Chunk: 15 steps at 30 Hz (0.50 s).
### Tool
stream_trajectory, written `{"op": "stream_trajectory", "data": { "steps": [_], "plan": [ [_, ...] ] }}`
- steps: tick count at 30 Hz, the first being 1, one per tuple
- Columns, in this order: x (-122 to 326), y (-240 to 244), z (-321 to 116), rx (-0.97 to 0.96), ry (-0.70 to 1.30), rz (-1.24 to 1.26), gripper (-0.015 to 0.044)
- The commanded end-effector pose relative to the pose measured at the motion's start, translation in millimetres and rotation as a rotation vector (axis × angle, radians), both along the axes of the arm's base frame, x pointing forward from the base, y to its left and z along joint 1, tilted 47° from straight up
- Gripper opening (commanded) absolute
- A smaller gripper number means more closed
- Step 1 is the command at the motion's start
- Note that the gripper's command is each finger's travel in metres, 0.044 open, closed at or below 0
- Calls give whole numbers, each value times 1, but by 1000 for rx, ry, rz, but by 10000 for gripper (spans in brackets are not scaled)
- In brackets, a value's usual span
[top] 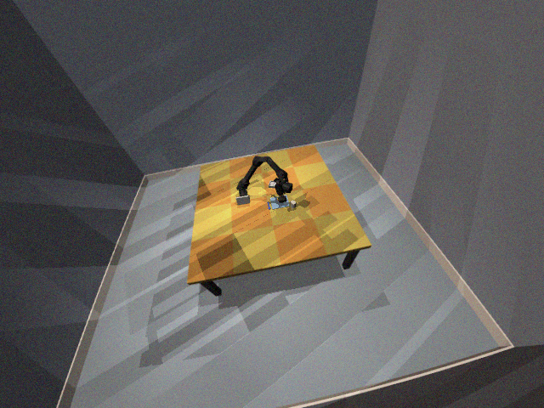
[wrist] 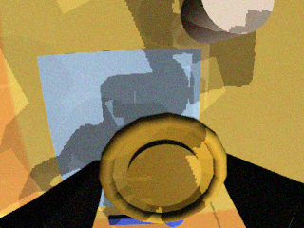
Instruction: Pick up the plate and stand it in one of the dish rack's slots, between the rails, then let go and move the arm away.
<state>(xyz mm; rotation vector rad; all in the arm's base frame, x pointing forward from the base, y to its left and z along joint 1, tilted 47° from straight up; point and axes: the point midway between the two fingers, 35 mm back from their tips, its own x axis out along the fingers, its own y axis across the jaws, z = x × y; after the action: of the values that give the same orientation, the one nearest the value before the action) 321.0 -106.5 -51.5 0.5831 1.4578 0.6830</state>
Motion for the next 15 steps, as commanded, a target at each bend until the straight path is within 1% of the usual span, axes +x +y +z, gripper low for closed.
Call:
{"op": "stream_trajectory", "data": {
  "steps": [1,10,15],
  "plan": [
    [1,-18,17,-9,-10,0,0],
    [0,-41,39,-3,-7,2,0],
    [1,-41,44,-4,10,-14,0]
  ]
}}
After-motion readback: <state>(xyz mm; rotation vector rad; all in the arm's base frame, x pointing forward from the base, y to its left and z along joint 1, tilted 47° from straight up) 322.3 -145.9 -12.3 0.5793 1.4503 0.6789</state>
